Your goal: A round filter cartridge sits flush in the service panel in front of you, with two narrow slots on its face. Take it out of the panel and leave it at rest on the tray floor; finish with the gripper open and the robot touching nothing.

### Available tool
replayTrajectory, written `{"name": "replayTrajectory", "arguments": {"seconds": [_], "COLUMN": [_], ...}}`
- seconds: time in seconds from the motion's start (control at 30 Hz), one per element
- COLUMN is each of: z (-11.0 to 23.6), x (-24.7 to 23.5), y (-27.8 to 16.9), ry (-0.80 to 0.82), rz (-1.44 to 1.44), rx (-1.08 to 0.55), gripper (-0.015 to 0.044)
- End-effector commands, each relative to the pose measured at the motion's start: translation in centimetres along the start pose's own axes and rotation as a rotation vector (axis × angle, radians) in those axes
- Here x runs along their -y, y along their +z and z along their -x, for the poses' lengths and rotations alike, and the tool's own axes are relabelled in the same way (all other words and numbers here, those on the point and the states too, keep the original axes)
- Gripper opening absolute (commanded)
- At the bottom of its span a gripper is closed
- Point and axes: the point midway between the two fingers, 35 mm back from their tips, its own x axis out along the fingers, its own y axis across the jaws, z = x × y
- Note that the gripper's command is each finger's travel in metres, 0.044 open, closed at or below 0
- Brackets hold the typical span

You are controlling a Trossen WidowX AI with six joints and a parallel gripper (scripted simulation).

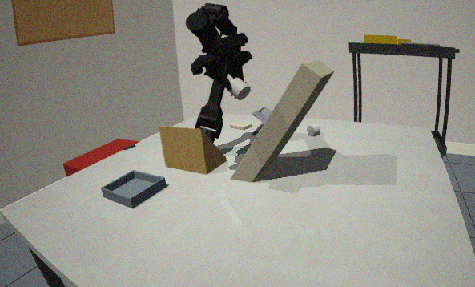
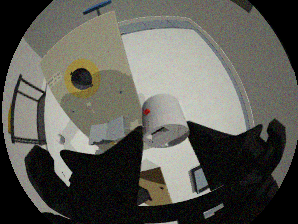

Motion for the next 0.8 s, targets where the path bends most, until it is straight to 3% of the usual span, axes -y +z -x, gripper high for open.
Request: {"name": "replayTrajectory", "arguments": {"seconds": [0.0,0.57,0.77], "z": [0.3,2.3,2.5], "x": [2.9,14.3,15.2], "y": [-1.1,-6.4,-7.0], "ry": [-0.071,-0.434,-0.467], "rz": [-0.139,-0.757,-0.810], "rx": [-0.024,-0.032,-0.025], "gripper": [0.0000,0.0000,0.0000]}}
